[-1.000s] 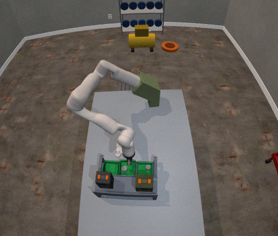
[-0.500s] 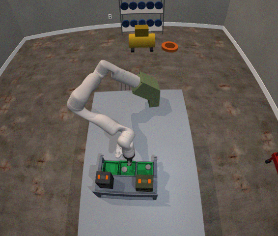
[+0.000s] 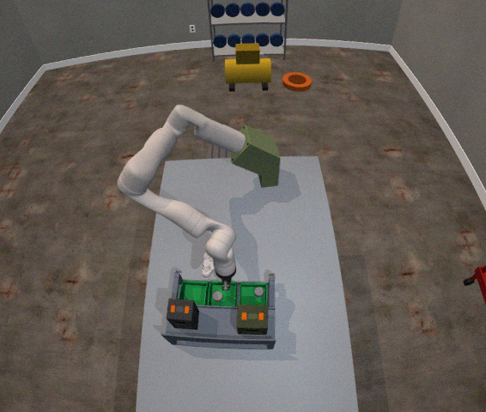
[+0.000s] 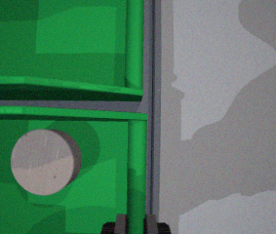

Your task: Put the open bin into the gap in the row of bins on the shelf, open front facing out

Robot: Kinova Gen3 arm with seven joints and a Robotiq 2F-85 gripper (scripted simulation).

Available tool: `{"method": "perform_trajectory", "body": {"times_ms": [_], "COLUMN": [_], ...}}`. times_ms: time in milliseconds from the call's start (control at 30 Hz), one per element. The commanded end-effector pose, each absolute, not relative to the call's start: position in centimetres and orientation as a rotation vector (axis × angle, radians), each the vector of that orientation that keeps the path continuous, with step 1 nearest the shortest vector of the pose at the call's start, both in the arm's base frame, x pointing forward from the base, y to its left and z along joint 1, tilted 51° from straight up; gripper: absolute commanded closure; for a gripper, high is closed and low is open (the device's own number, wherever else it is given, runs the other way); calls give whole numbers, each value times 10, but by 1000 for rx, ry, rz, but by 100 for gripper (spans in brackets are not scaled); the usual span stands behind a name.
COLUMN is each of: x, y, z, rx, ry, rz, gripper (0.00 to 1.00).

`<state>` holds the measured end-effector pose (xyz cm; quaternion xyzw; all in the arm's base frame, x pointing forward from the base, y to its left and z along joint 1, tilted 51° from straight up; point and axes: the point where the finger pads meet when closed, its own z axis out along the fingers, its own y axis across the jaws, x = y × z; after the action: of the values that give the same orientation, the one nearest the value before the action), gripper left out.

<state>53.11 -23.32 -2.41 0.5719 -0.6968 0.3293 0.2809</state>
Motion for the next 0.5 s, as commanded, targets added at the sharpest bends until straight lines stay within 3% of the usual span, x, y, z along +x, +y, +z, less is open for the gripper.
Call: {"method": "perform_trajectory", "body": {"times_ms": [0, 467], "x": [533, 533], "y": [-231, -235], "z": [-23, -26], "rx": [1537, 1537], "ry": [-1868, -1868], "rz": [886, 886], "gripper": [90, 90]}}
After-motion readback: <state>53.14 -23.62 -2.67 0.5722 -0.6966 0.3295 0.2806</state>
